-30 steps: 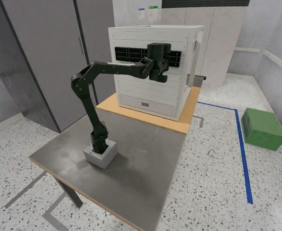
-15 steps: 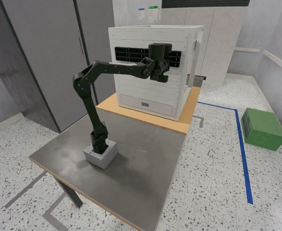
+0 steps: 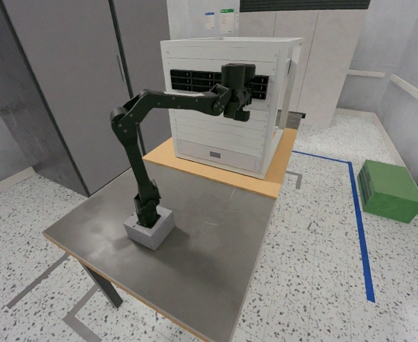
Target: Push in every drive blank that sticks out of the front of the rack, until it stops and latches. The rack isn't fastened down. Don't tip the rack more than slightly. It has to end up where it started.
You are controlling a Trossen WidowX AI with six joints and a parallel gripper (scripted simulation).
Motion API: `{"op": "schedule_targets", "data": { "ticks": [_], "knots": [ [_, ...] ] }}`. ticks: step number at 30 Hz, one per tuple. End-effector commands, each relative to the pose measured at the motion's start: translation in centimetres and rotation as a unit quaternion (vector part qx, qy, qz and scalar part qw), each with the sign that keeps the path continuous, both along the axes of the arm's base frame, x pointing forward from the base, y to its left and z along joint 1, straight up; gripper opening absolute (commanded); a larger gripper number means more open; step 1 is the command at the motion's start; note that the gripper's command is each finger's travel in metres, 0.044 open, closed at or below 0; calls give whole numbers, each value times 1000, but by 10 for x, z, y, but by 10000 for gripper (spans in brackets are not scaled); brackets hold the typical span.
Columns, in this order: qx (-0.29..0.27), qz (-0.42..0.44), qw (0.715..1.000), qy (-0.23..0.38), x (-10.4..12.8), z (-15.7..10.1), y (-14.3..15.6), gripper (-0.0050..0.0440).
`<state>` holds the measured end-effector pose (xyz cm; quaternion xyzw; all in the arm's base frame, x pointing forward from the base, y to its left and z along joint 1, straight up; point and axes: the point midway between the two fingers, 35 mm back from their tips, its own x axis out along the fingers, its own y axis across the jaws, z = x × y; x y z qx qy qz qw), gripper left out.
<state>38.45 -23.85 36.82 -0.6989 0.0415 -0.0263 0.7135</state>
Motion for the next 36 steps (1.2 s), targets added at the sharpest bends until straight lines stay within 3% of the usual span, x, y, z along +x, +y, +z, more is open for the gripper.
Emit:
{"op": "schedule_targets", "data": {
  "ticks": [1, 36],
  "knots": [
    [-10, 0, 1000, -10, 2, 11, 1, -50],
    [-10, 0, 1000, -10, 12, 11, 0, -50]
  ]
}}
